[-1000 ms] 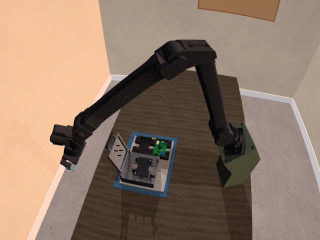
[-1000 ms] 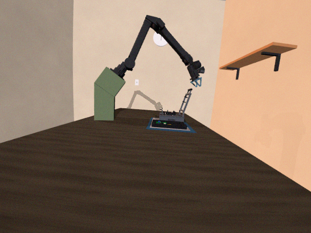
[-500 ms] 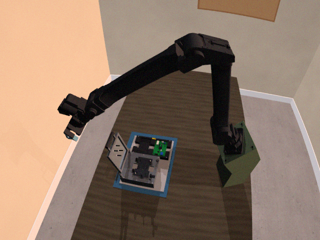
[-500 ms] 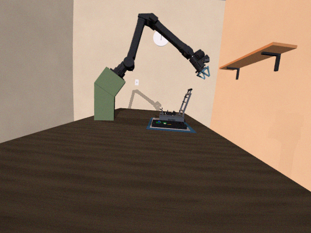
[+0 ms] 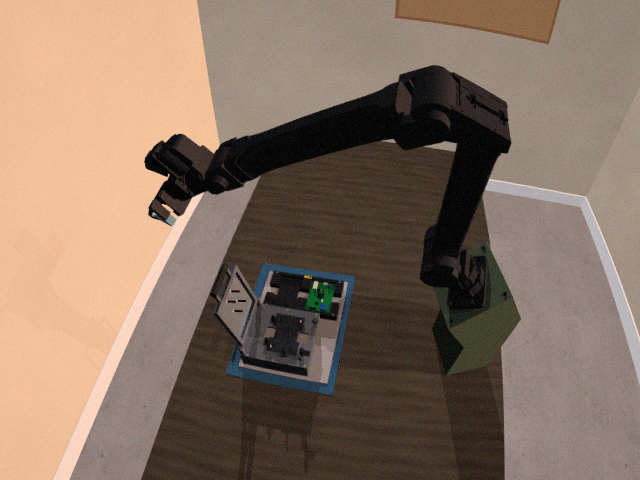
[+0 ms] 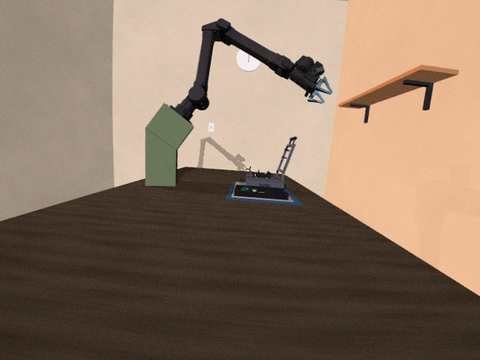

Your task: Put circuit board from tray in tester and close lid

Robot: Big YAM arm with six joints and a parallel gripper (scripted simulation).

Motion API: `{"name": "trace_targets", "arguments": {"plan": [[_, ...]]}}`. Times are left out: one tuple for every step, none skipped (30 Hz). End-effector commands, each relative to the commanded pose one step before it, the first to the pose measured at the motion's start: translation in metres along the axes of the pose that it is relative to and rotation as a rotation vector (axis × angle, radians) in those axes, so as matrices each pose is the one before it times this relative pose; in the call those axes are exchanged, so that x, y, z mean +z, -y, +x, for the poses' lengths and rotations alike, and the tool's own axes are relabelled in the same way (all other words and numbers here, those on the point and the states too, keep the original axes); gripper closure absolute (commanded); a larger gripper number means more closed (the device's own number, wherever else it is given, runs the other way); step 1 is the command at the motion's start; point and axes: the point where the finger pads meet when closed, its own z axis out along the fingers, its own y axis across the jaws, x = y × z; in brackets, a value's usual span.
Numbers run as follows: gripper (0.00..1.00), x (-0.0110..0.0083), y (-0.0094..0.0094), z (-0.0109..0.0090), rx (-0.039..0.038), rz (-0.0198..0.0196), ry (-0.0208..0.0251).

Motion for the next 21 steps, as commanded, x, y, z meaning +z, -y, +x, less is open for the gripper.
{"name": "trace_targets", "arguments": {"plan": [[0.0,-0.01262,0.03607,0.02722,0.11043,0.05181,-0.07564],[0.0,0.0021,0.00582,0.01163,0.02906,0.00646,-0.03392],[0.0,0.00183,0.00465,0.00881,0.02239,0.00551,-0.026],[0.0,0.0,0.0,0.0,0.0,0.0,0.0],[0.0,0.0,0.0,0.0,0.0,0.0,0.0],[0.0,0.00155,0.01308,0.02239,0.06909,0.01494,-0.06717],[0.0,0.00143,0.00537,0.00775,0.02404,0.00714,-0.02403],[0.0,0.00127,0.00572,0.00778,0.02572,0.00765,-0.02442],[0.0,0.00113,0.00567,0.0073,0.02542,0.00768,-0.02322],[0.0,0.00101,0.00563,0.0069,0.02524,0.00772,-0.02222],[0.0,0.0009,0.00562,0.00656,0.0252,0.00779,-0.0214],[0.0,0.00082,0.00566,0.00631,0.0254,0.00792,-0.02084],[0.0,0.00075,0.00573,0.00612,0.02577,0.0081,-0.02046],[0.0,0.00069,0.00582,0.00596,0.02625,0.00831,-0.02018],[0.0,0.00064,0.00591,0.00581,0.02674,0.00853,-0.01993],[0.0,0.0006,0.006,0.00566,0.02722,0.00874,-0.01968],[0.0,0.00057,0.00607,0.0055,0.02763,0.00893,-0.0194],[0.0,0.00055,0.00613,0.00534,0.02797,0.0091,-0.0191],[0.0,0.00052,0.00616,0.00516,0.02821,0.00923,-0.01874],[0.0,0.0005,0.00618,0.00497,0.02837,0.00933,-0.01835],[0.0,0.0,0.0,0.0,0.0,0.0,0.0]]}}
